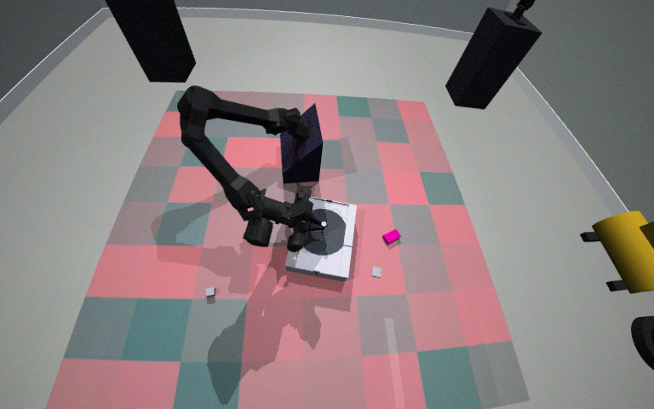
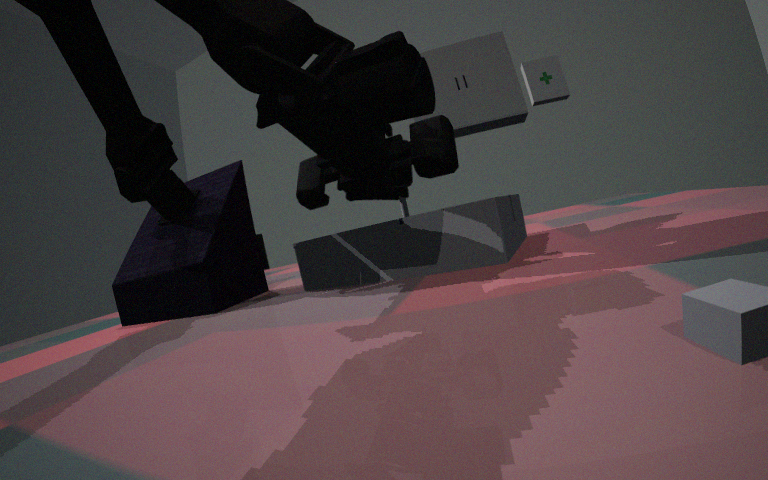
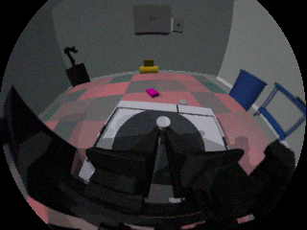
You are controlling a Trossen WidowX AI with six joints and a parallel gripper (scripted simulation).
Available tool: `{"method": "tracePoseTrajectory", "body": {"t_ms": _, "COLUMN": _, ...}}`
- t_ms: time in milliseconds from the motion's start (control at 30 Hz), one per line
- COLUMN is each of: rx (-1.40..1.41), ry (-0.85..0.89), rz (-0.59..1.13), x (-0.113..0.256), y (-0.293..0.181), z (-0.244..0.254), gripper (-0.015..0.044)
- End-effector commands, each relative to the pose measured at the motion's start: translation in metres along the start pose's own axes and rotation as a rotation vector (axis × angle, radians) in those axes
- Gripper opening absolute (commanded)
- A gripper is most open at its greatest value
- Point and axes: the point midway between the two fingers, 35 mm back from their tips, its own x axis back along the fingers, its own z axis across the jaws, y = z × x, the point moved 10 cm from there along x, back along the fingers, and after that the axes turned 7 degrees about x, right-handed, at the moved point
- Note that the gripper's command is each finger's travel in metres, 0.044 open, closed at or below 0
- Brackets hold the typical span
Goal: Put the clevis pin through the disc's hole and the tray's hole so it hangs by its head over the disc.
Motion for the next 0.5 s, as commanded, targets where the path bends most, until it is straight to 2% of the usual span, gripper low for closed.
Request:
{"method": "tracePoseTrajectory", "body": {"t_ms": 0, "rx": 0.001, "ry": -0.002, "rz": 0.011, "x": -0.0003, "y": 0.0004, "z": -0.0003, "gripper": 0.0000}}
{"method": "tracePoseTrajectory", "body": {"t_ms": 467, "rx": 0.026, "ry": -0.015, "rz": -0.002, "x": -0.0014, "y": -0.0008, "z": 0.0027, "gripper": 0.0000}}
